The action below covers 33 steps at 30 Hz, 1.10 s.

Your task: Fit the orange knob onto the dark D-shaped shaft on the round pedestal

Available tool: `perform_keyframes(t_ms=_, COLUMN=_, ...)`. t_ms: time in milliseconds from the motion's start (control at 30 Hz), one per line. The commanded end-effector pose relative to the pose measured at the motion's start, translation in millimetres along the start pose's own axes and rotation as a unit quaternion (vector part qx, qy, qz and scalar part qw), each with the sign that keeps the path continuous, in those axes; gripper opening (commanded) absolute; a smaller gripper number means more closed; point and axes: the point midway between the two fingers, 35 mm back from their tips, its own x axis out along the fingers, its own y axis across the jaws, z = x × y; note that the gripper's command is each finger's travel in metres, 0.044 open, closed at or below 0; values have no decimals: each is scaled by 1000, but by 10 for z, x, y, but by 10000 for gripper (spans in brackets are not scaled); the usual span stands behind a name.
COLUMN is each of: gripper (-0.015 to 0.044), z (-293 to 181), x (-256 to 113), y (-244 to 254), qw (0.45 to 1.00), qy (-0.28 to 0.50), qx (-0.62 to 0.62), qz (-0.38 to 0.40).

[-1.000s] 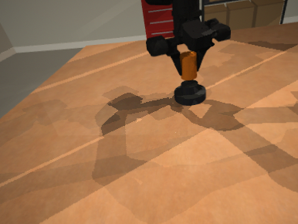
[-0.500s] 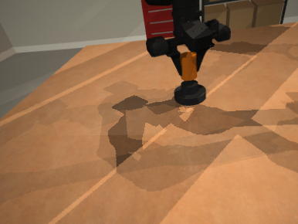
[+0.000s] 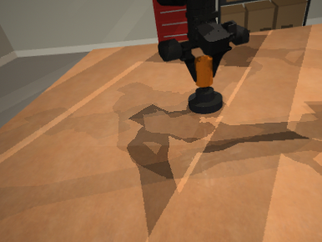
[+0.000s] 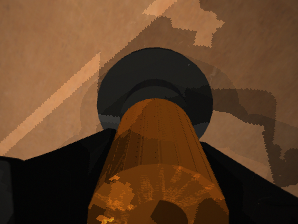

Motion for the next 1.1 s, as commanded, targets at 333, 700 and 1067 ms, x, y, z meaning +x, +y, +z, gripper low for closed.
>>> perform_keyframes(t_ms=333, gripper=0, z=-5, x=-36, y=-14, qw=994, qy=0, qx=-105, qz=0)
perform_keyframes(t_ms=700, gripper=0, z=1, x=1, y=-4, qw=994, qy=0, qx=-105, qz=0)
perform_keyframes(t_ms=1067, gripper=0, z=0, x=6, y=-9, qw=994, qy=0, qx=-105, qz=-1)
